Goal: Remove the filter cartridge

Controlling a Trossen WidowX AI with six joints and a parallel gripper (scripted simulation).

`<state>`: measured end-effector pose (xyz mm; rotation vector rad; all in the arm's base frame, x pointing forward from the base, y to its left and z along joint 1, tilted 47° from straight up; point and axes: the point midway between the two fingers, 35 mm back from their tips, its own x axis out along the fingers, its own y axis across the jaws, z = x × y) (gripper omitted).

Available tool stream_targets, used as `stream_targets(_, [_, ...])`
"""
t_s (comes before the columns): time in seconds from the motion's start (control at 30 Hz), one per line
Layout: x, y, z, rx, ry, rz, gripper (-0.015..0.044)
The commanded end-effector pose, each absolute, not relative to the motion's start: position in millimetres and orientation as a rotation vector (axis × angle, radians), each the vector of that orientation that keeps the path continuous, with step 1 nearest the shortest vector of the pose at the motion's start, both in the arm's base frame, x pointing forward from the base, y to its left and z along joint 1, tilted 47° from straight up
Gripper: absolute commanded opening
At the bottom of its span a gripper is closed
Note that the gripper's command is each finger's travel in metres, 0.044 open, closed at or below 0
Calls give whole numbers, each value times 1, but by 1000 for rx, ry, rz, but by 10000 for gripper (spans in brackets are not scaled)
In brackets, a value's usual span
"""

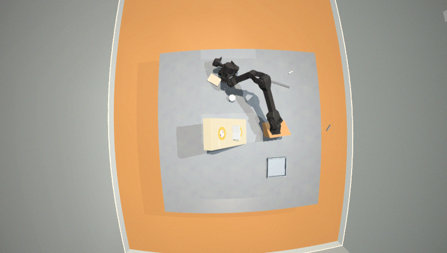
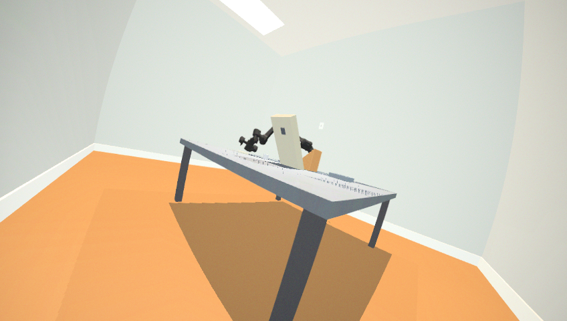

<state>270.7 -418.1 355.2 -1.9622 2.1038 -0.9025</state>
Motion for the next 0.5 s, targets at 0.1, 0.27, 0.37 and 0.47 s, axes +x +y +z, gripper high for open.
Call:
stream_targets(0.1, [286,-406,355,-1993,2050,-887,295])
stream_targets(0.27, [333,-360,355,-2090,1862,-825,164])
stream_targets(0.37, [360,-326,354,-2147,1739,-780,114])
stream_targets(0.47, [385,-289,352,-2198,1613,-729,114])
